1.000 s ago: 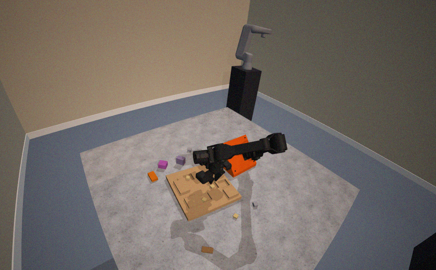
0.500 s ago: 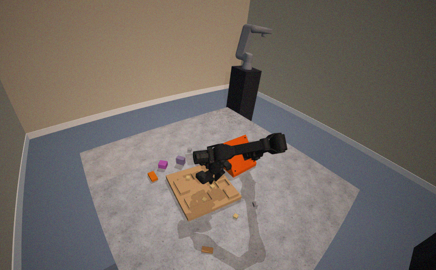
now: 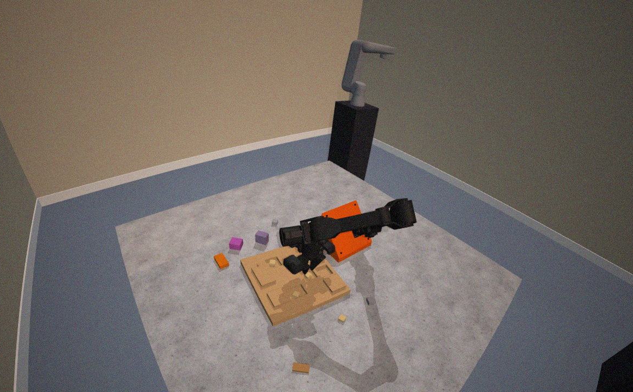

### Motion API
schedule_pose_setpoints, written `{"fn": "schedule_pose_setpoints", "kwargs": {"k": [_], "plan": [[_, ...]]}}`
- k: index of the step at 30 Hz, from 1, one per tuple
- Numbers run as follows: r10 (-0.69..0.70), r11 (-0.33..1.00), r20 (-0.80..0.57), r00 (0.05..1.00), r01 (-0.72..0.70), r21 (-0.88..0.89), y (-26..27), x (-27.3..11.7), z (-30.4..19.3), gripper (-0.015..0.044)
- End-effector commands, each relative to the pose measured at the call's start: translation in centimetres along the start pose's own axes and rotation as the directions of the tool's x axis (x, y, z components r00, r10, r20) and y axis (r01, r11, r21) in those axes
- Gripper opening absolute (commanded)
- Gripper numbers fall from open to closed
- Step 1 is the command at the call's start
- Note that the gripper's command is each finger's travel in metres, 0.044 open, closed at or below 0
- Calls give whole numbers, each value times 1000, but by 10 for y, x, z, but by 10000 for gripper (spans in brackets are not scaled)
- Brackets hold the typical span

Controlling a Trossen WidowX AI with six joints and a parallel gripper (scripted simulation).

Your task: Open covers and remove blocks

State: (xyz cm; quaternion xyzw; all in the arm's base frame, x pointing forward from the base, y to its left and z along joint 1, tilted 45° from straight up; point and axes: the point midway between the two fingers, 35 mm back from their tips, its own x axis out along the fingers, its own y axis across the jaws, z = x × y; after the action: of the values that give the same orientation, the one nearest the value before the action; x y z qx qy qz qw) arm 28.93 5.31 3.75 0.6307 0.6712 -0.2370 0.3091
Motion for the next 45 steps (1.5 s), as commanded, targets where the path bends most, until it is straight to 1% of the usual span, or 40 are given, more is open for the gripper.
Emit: {"fn": "schedule_pose_setpoints", "kwargs": {"k": [1, 33, 42, 45], "plan": [[-3, 1000, -5, 1000, 3, 5, -1, 6, -1, 144], [-3, 1000, -7, 1000, 3, 5, -2, 23, -1, 144], [-2, 1000, -2, 1000, 2, 0, -1, 21, 0, 84], [-2, 1000, -2, 1000, 2, 0, -1, 21, 0, 80]]}}
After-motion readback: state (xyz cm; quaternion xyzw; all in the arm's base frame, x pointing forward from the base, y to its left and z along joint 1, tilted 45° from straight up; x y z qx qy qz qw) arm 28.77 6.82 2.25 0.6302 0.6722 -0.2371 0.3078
